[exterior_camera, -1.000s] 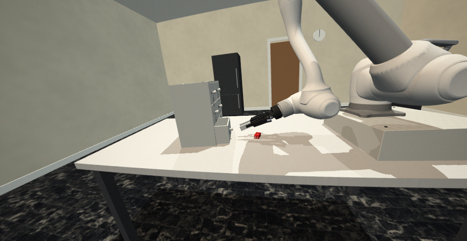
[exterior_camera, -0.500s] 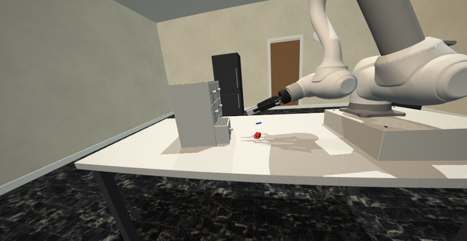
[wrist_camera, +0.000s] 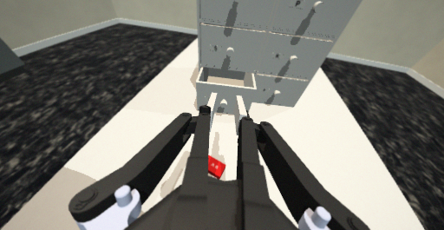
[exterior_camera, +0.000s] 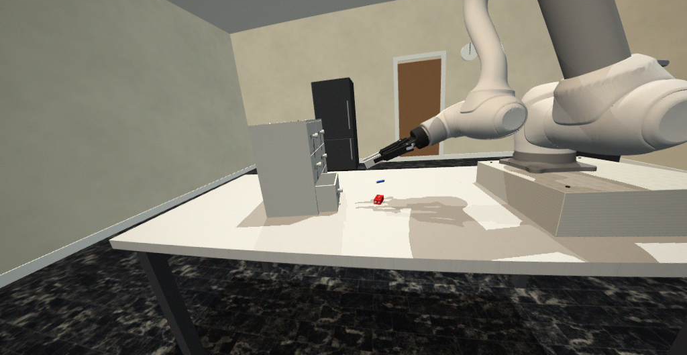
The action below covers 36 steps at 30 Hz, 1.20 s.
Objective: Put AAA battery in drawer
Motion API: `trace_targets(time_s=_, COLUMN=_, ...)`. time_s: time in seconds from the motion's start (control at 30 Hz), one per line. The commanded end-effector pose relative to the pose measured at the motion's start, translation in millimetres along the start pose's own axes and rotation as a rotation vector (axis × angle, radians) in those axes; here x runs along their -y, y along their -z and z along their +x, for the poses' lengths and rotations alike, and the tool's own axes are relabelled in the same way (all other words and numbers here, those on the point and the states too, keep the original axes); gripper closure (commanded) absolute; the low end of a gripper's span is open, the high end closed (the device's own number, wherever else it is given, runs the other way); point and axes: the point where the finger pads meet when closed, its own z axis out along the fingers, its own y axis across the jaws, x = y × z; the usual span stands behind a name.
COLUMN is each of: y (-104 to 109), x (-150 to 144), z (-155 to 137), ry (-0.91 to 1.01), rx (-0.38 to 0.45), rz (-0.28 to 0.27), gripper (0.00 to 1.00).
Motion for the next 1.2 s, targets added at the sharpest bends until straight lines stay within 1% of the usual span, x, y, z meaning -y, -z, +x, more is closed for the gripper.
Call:
trace_targets(time_s=0.0, y=3, x=0, z=1, ry=0.0, rx=0.028, rz=0.0, gripper=0.8)
trace_targets(time_s=0.13, y=10, x=0, z=4, ry=0.0, rx=0.093, rz=0.0, gripper=0.8)
trace_targets(time_s=0.23, y=17, x=0, z=7, ry=0.0, rx=0.16, rz=0.0, gripper=0.8)
trace_targets(time_s=0.33, y=26, x=0, z=11, ry=0.0, rx=0.246, rz=0.001, gripper=0.8)
trace_targets(time_s=0.43, y=38, x=0, z=16, ry=0.0, rx=0.354, rz=0.001, gripper=0.8)
trace_targets(time_s=0.5, y=38, x=0, z=16, ry=0.0, rx=0.354, rz=0.001, gripper=0.8)
trace_targets(time_s=0.53, y=42, x=1, z=18, ry=-0.001, rx=0.395, rz=0.002, gripper=0.8)
trace_targets(time_s=0.57, y=45, x=1, z=19, ry=-0.001, rx=0.416, rz=0.004, gripper=0.8)
trace_targets(time_s=0.67, y=49, x=1, z=20, ry=-0.001, rx=0.453, rz=0.002, gripper=0.8)
trace_targets(time_s=0.9, y=51, x=7, z=21, ry=-0.005, rx=0.475, rz=0.021, gripper=0.8)
trace_targets(time_s=1.17, y=54, x=5, z=21, ry=-0.004, rx=0.496, rz=0.016, gripper=0.8)
